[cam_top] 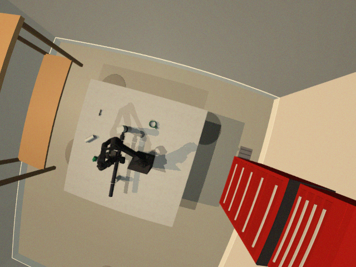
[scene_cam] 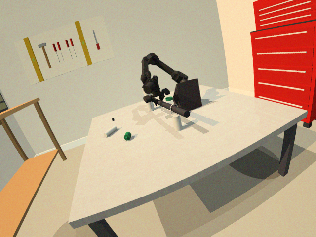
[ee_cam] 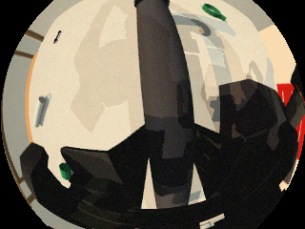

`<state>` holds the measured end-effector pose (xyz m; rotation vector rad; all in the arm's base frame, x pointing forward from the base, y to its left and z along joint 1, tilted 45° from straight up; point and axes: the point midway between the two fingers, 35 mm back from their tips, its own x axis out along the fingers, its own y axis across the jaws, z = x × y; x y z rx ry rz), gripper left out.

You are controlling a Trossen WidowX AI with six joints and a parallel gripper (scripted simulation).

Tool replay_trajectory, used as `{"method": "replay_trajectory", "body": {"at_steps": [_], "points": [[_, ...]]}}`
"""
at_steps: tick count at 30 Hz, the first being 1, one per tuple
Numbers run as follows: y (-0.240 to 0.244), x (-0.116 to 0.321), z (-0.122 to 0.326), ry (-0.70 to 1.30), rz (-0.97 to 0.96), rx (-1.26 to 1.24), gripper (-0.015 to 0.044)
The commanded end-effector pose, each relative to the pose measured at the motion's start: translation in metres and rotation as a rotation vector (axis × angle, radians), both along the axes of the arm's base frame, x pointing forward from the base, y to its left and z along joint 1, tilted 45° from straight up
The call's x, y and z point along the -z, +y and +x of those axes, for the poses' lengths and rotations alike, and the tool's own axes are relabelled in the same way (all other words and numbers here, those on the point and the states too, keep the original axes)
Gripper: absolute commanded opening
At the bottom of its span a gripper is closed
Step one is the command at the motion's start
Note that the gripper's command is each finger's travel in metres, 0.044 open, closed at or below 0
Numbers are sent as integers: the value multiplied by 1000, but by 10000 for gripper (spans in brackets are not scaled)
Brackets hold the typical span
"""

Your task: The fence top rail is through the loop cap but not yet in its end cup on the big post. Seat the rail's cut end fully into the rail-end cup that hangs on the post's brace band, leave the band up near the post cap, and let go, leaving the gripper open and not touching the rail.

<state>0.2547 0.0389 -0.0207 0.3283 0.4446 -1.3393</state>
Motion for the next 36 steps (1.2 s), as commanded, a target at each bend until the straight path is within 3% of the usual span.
{"method": "replay_trajectory", "body": {"at_steps": [1, 36], "points": [[-3, -8, 3, -13, 0, -11, 0], [-11, -8, 2, 0, -1, 2, 0]]}}
